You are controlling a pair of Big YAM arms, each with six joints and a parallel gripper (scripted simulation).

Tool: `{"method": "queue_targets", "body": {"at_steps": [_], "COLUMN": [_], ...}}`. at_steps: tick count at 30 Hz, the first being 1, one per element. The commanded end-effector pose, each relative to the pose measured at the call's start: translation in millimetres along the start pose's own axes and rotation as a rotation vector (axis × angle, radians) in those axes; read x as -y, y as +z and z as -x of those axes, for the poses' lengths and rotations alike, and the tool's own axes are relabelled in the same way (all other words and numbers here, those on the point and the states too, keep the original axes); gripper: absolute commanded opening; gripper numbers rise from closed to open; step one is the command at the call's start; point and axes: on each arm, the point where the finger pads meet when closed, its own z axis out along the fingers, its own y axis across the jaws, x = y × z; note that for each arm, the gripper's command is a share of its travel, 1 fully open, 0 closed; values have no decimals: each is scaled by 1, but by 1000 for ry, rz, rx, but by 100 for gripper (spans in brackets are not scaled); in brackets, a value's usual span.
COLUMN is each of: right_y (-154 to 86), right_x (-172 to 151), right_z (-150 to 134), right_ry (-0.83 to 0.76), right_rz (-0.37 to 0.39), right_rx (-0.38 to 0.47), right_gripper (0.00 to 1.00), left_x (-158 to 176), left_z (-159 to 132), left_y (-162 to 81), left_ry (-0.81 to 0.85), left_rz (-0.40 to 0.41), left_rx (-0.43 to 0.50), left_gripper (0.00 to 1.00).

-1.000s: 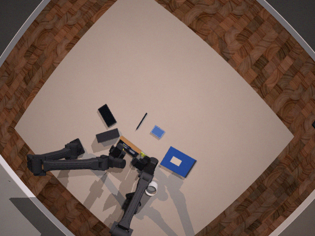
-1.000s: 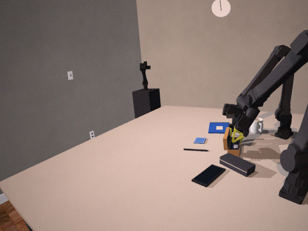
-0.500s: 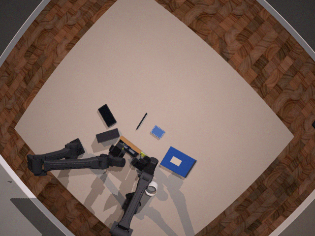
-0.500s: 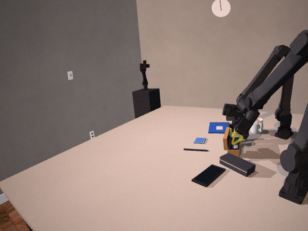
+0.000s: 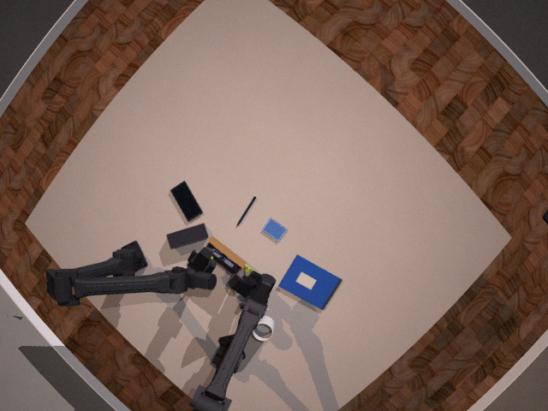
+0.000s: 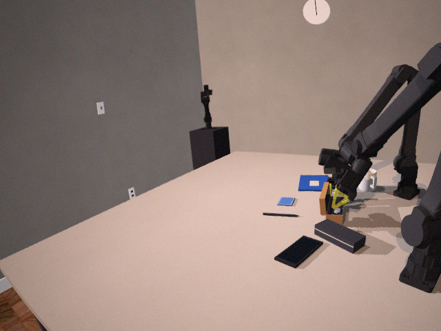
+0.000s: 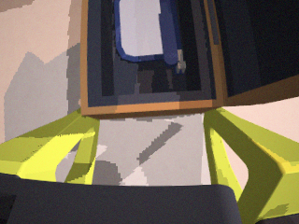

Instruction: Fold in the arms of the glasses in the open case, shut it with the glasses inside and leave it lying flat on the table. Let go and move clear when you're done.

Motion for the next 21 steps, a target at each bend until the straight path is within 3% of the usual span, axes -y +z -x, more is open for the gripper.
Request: {"method": "queue_targets", "body": {"at_steps": [1, 21], "right_y": [-2, -2], "right_x": [4, 4], "right_z": [-6, -6], "right_ry": [48, 48], "right_rz": [4, 4], "right_rx": [-11, -11], "right_gripper": [57, 57], "left_x": [20, 18], "left_z": [18, 16], "left_y": [-30, -88], "left_ry": [-20, -21], "left_rz": [-53, -51], "left_rx": [38, 34], "left_gripper": [0, 0]}}
